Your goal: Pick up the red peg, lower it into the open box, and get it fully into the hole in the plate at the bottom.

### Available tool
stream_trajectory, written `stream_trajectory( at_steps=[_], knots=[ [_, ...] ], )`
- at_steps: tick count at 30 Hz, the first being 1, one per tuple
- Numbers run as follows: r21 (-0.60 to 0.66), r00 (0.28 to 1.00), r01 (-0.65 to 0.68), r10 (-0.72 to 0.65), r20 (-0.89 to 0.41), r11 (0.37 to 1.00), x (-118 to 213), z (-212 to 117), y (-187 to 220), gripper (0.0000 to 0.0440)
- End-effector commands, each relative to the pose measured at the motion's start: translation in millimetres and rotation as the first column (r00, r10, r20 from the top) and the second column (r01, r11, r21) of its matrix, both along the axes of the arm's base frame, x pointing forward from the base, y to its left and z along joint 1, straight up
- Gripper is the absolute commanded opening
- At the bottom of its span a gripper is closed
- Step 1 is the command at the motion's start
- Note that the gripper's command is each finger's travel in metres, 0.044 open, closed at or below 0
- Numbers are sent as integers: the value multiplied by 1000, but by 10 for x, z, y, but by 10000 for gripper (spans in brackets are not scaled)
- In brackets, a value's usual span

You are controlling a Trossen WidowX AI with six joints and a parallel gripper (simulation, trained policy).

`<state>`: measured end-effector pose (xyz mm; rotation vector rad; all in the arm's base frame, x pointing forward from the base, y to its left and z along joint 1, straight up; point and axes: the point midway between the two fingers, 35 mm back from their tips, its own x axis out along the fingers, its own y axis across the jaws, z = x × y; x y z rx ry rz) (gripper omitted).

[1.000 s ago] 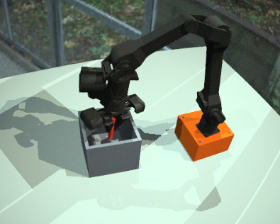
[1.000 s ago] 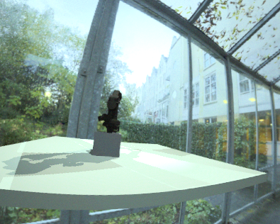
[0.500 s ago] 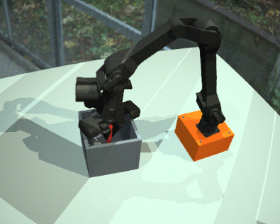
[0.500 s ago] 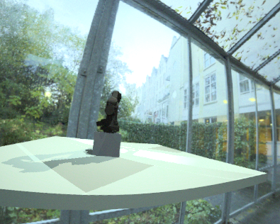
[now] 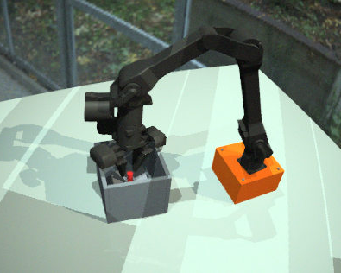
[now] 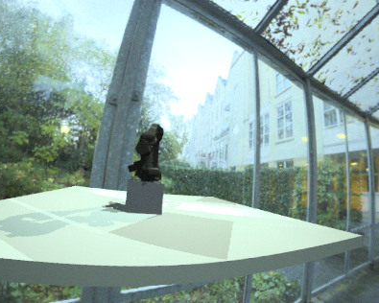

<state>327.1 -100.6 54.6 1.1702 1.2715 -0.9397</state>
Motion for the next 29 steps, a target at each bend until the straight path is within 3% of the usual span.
stream_trajectory(
  at_steps=[1, 29],
  knots=[
    [32, 1000, -3, 3, 12, 999, 28, 63, -2, 178],
    [156, 968, -22, -18, 250, 987, 343, 859, -349, 230]
  ],
)
